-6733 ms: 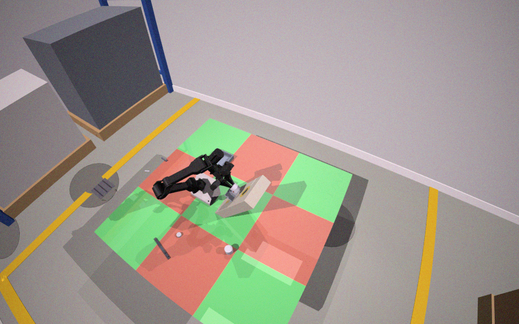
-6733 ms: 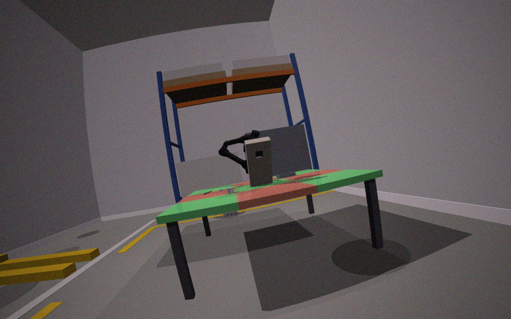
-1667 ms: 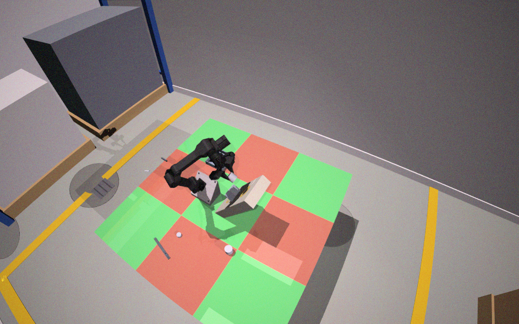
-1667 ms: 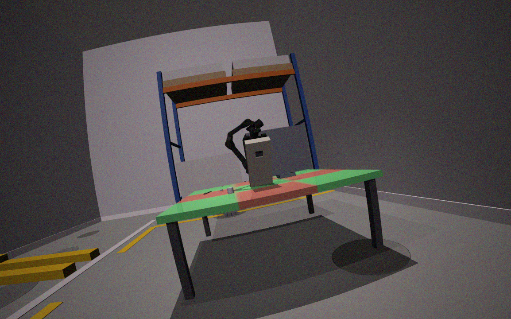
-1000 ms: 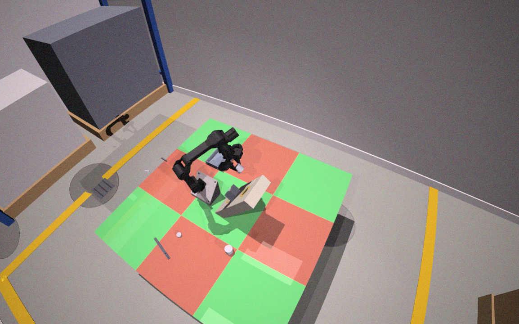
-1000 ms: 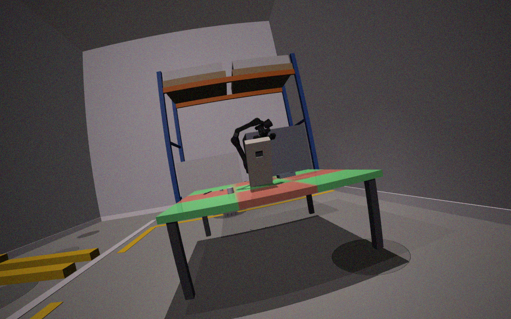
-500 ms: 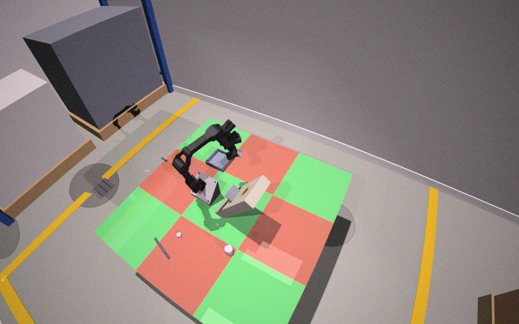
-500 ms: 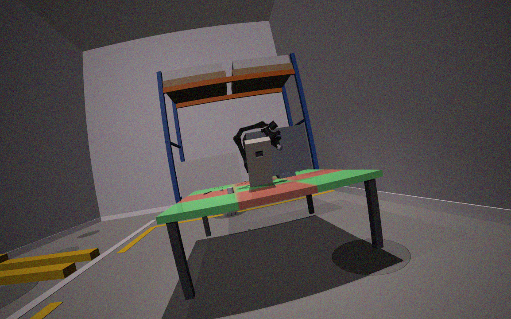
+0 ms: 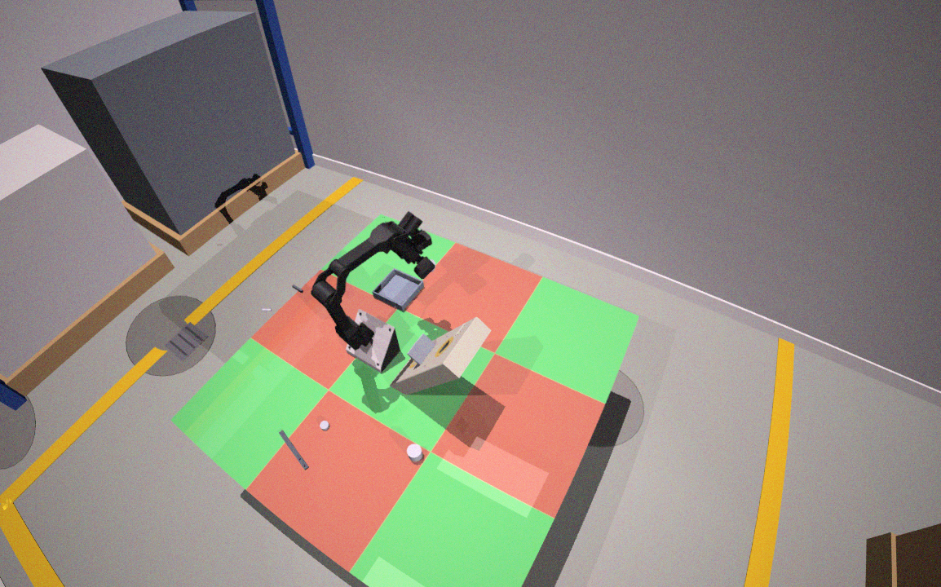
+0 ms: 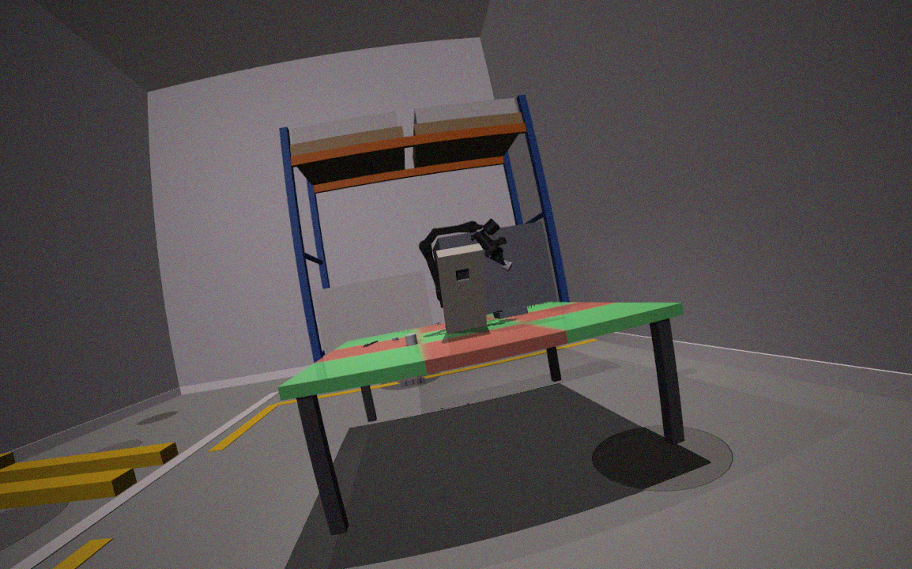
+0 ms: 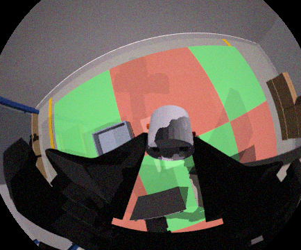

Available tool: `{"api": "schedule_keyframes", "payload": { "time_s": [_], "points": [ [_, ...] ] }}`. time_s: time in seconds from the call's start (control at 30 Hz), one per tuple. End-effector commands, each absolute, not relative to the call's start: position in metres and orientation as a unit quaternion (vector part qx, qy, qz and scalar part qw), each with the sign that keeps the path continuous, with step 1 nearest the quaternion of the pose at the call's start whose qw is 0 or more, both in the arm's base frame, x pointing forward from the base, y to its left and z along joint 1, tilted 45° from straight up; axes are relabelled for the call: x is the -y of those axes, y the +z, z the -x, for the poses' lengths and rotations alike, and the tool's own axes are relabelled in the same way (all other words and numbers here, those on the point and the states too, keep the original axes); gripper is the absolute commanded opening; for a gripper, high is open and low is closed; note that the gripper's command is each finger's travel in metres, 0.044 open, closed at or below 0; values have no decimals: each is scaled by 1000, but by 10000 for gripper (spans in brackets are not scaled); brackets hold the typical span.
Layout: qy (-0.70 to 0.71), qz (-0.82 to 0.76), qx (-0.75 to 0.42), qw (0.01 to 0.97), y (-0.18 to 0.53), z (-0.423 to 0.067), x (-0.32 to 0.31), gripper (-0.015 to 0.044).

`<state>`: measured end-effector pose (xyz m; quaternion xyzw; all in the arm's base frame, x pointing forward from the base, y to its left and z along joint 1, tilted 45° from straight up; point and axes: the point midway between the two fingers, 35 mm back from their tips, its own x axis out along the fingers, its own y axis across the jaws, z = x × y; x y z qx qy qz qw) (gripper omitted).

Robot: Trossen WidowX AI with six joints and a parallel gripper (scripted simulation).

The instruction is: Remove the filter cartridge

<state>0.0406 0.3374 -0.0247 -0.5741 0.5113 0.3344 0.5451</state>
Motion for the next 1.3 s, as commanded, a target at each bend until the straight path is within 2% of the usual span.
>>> {"api": "schedule_keyframes", "payload": {
  "time_s": [0.0, 0.8, 1.27],
  "points": [
    [363, 584, -512, 515, -43, -17, -329, 0],
    [535, 613, -489, 315, -132, 104, -230, 0],
    [543, 613, -488, 302, -171, 104, -191, 0]
  ]
}}
